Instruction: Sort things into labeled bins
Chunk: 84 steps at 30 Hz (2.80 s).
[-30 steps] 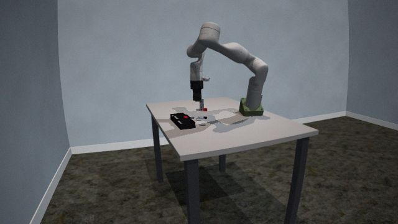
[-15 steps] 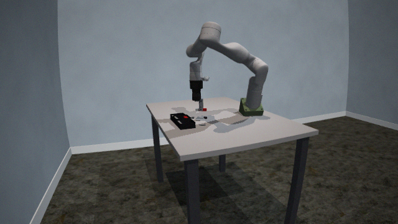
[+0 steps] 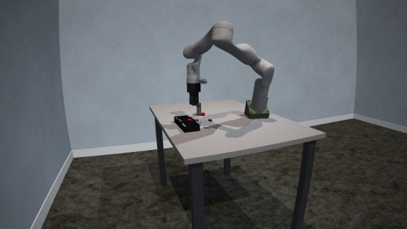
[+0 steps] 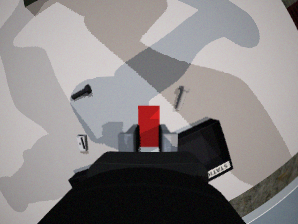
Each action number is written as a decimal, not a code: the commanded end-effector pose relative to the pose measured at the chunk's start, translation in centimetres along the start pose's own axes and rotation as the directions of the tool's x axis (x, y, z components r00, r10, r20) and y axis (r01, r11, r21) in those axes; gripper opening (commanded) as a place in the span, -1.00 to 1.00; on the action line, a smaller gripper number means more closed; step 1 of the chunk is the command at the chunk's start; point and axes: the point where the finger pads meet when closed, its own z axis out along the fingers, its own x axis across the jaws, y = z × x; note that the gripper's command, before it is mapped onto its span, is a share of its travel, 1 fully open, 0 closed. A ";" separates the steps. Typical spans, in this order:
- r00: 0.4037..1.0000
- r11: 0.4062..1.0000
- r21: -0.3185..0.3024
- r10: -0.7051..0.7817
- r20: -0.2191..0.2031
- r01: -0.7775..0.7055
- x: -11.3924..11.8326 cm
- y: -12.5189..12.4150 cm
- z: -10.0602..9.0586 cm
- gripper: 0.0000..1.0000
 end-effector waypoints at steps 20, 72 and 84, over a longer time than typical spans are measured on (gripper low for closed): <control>0.623 0.623 0.008 -0.782 -0.002 0.782 7.3 3.6 0.1 -0.09; -0.393 -0.393 0.000 -0.920 -0.002 0.920 7.4 3.8 1.7 -0.09; -0.393 -0.393 0.001 -0.920 -0.002 0.920 7.4 3.7 3.7 -0.09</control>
